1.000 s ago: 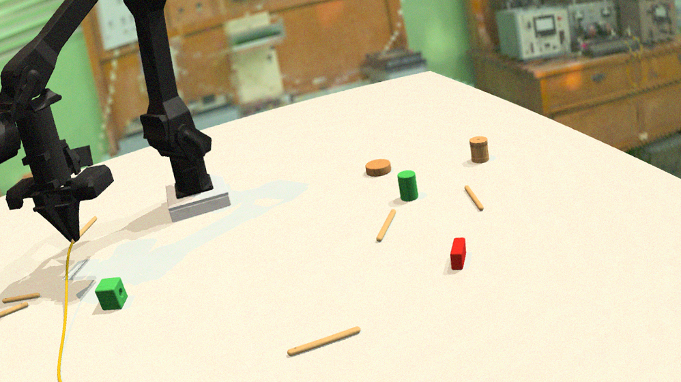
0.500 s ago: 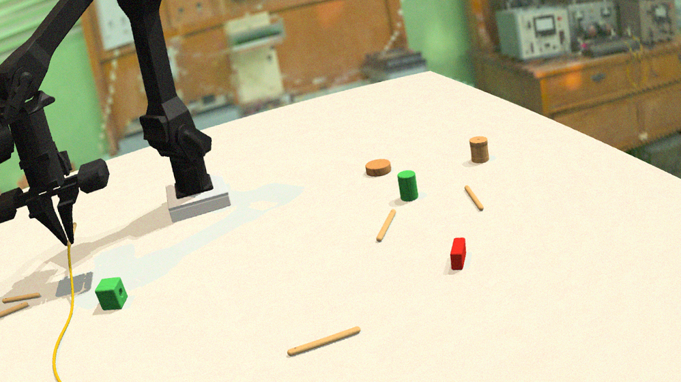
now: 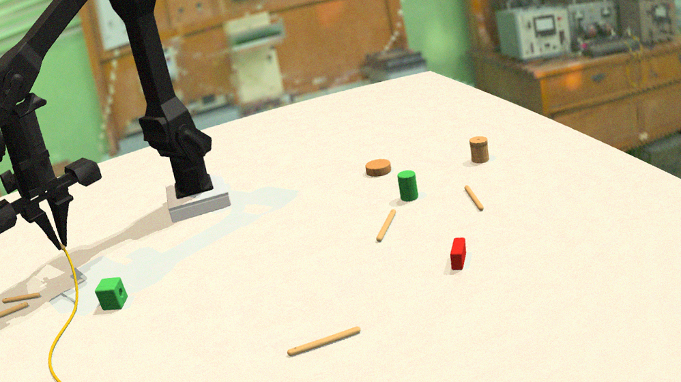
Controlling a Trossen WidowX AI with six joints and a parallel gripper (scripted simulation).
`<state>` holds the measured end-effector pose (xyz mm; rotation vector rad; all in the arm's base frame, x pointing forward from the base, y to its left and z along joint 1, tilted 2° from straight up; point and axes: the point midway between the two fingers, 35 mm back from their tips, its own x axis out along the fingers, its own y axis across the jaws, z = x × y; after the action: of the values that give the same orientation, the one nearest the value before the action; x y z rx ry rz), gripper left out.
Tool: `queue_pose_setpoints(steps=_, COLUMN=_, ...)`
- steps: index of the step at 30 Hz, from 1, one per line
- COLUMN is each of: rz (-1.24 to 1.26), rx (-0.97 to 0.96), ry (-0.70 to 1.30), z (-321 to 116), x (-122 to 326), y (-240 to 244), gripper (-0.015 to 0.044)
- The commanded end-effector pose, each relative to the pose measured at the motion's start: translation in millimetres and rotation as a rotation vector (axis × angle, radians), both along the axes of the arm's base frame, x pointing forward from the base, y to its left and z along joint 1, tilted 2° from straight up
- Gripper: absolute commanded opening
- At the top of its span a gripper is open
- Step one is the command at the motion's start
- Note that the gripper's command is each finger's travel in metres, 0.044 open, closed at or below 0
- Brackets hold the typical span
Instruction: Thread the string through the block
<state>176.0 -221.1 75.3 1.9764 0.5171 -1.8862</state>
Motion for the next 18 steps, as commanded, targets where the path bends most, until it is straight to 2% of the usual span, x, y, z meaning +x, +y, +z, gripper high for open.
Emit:
queue_pose_setpoints(steps=1, rz=0.152, rx=-0.014, ry=-0.006, z=2.9, x=4.7, y=-4.7, gripper=0.0000)
queue_pose_setpoints(steps=18, rz=0.758, rx=-0.043, ry=-0.013, z=5.6, x=18.9, y=-16.2, gripper=0.0000)
